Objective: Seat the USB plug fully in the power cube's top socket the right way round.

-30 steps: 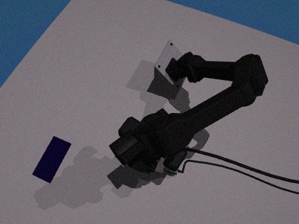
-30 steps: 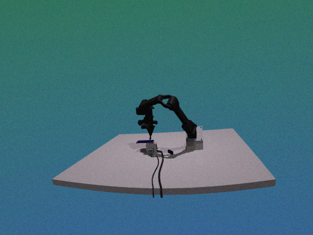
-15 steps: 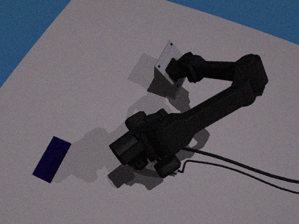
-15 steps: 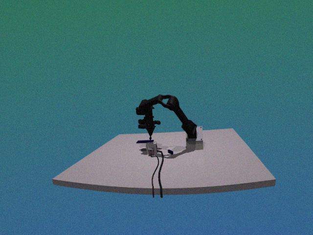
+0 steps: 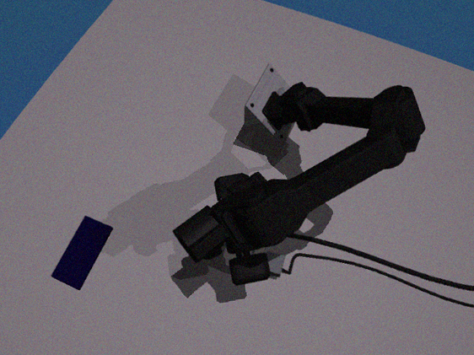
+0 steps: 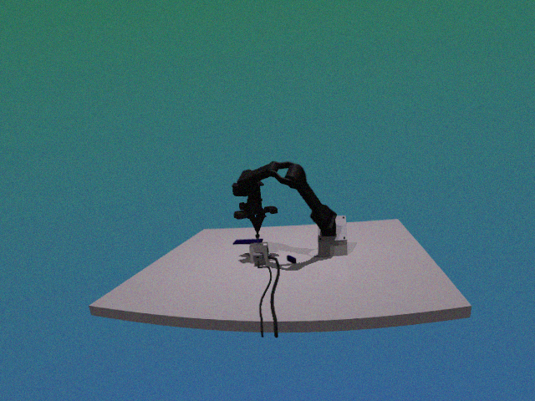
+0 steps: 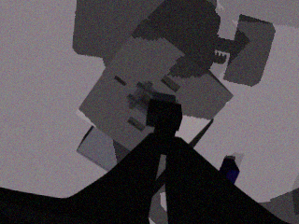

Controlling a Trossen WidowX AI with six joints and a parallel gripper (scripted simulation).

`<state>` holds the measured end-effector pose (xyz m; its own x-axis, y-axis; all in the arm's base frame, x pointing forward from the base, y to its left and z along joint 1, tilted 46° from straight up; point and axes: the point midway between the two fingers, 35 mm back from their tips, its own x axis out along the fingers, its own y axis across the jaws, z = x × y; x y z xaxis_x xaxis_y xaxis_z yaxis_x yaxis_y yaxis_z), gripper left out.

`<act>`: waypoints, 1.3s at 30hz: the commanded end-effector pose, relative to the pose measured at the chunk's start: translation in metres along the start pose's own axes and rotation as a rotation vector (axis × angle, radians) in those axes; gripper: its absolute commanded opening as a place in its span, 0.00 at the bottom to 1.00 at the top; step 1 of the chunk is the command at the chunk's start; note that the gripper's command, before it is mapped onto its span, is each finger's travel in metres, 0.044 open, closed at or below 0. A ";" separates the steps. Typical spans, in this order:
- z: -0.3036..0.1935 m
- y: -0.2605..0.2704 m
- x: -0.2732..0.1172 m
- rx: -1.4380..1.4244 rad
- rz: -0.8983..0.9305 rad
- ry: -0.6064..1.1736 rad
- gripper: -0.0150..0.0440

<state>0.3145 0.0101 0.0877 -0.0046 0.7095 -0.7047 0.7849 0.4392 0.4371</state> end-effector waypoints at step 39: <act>0.000 0.001 0.001 0.472 0.003 0.008 0.25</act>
<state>0.3149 0.0105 0.0876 -0.0037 0.7106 -0.7036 0.9807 0.1403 0.1365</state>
